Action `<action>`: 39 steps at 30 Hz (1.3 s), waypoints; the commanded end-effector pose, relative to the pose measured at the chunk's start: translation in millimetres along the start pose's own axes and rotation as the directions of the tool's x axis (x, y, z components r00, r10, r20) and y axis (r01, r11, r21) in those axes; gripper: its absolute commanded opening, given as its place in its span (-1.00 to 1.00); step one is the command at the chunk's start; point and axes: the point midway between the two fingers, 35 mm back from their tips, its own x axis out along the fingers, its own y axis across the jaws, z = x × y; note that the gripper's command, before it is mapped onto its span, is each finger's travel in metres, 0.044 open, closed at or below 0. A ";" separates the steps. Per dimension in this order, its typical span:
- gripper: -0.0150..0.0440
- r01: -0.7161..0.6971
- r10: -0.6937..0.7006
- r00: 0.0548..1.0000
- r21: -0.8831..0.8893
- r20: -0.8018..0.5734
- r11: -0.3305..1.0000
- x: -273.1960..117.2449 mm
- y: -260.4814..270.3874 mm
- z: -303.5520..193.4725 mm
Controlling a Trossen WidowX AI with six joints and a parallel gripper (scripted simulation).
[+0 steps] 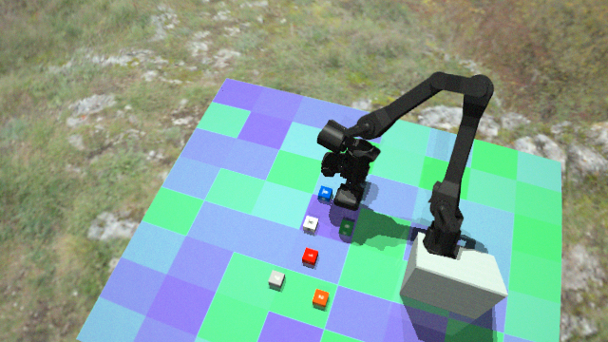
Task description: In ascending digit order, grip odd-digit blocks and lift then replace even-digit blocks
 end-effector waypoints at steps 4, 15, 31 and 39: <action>-0.08 -0.004 0.004 1.000 -0.005 0.001 1.000 0.3 0.7 0.1; -0.08 -0.004 0.004 1.000 -0.005 0.001 1.000 -11.7 0.7 0.3; -0.08 -0.004 0.004 1.000 -0.005 0.001 1.000 -14.7 0.7 0.3; -0.08 -0.004 0.004 1.000 -0.005 0.001 1.000 -6.6 0.7 0.3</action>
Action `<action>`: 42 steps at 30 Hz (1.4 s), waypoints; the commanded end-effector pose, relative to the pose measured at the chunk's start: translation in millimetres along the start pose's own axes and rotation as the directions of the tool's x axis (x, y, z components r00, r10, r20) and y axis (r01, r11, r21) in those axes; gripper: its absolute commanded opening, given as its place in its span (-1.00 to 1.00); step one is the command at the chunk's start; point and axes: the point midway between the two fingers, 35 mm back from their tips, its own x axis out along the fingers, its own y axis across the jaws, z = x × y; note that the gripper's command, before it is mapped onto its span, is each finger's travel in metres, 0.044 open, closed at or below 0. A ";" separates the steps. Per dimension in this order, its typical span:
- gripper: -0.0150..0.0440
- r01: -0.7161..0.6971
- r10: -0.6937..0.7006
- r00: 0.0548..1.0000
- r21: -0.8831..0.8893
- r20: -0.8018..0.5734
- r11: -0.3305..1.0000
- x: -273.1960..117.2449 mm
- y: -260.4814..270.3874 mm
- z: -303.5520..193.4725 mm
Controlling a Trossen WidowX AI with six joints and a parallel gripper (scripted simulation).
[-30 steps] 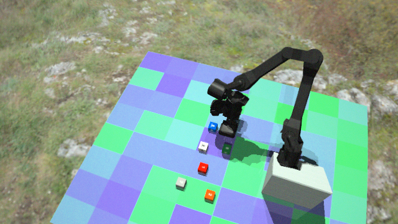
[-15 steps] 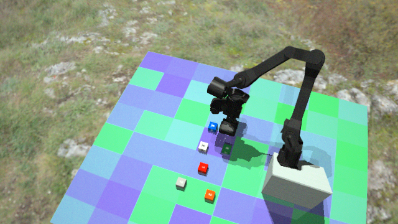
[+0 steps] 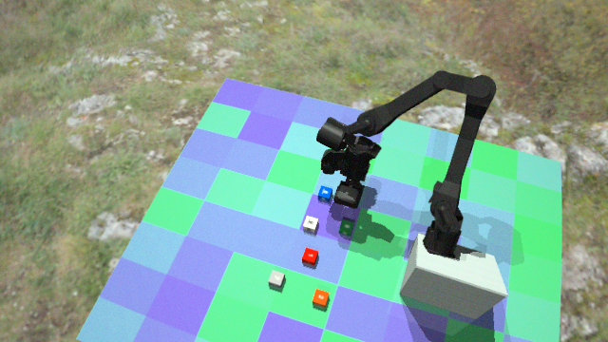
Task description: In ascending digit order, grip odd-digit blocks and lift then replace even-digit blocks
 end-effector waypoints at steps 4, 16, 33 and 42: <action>-0.08 0.000 0.000 1.000 -0.008 -0.005 1.000 9.1 0.7 -1.2; -0.08 0.000 0.000 1.000 -0.008 -0.005 1.000 10.8 0.7 -1.2; 0.86 -0.002 0.002 1.000 -0.007 -0.005 1.000 -17.2 1.0 -0.4; 0.42 -0.010 0.010 1.000 -0.008 -0.005 1.000 -81.9 2.4 2.6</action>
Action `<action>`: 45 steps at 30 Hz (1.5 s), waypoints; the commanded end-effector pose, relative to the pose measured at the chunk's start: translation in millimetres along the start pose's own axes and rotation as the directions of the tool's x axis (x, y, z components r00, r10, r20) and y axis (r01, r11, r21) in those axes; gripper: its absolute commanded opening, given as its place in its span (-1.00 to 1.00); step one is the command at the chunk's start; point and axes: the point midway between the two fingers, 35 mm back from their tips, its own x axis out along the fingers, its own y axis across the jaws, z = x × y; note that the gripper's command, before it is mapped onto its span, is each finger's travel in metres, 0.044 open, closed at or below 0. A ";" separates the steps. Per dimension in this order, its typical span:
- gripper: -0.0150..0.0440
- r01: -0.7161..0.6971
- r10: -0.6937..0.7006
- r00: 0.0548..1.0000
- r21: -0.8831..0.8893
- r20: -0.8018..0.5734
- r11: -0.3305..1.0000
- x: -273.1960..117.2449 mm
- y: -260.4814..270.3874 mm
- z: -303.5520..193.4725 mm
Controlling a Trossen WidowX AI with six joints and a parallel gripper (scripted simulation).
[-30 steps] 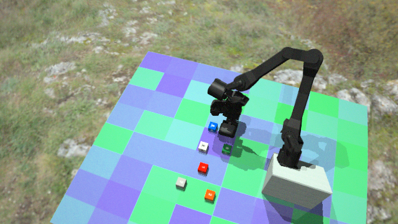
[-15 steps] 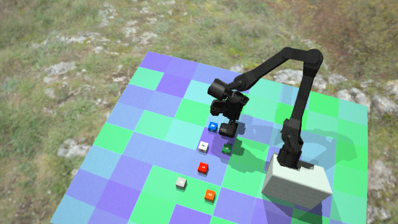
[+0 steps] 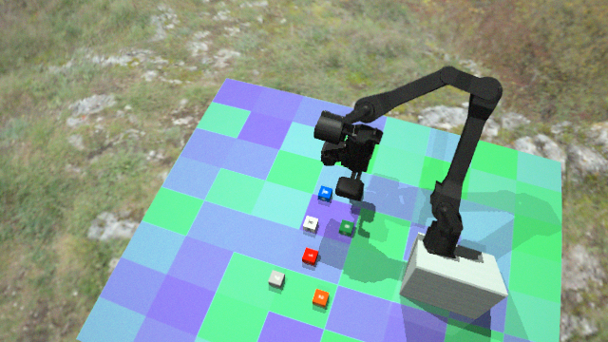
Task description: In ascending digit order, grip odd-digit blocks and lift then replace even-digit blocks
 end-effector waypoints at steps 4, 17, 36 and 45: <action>0.06 0.005 -0.006 1.000 0.011 0.017 1.000 -60.3 -1.8 -0.5; -0.08 0.005 -0.005 1.000 0.012 0.019 1.000 -62.0 6.6 24.9; 0.86 0.008 -0.008 1.000 0.014 0.021 1.000 19.4 21.6 61.9; 0.86 0.008 -0.008 1.000 0.014 0.021 1.000 32.6 21.6 62.7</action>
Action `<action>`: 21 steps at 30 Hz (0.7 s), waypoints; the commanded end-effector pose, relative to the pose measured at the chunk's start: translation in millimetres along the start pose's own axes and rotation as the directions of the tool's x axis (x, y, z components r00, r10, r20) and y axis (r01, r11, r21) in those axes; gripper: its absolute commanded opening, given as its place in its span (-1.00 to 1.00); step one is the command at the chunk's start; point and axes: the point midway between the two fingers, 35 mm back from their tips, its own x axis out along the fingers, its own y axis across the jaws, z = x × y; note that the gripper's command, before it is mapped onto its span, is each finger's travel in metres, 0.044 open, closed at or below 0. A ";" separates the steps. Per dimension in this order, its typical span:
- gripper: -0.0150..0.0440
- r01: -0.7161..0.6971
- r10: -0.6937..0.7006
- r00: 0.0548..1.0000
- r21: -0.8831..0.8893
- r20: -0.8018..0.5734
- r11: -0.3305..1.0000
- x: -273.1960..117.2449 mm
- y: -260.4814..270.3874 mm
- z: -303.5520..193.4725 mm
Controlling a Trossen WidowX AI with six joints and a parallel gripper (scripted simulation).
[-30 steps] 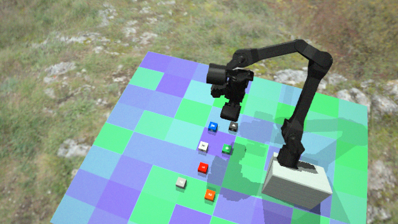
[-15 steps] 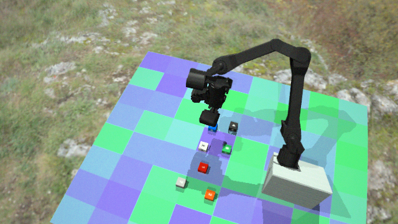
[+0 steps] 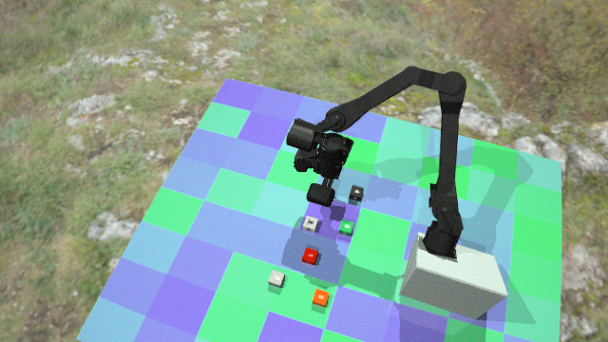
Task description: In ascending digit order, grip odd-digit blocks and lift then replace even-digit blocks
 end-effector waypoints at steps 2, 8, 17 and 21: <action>0.86 0.004 -0.004 1.000 -0.009 -0.006 1.000 8.8 0.5 -1.2; 0.86 0.004 -0.004 1.000 -0.009 -0.006 1.000 18.3 0.3 -1.5; 0.78 0.005 -0.005 1.000 -0.009 -0.007 1.000 28.4 0.0 -2.1; 0.42 0.005 -0.005 1.000 -0.009 -0.007 1.000 28.4 0.0 -2.1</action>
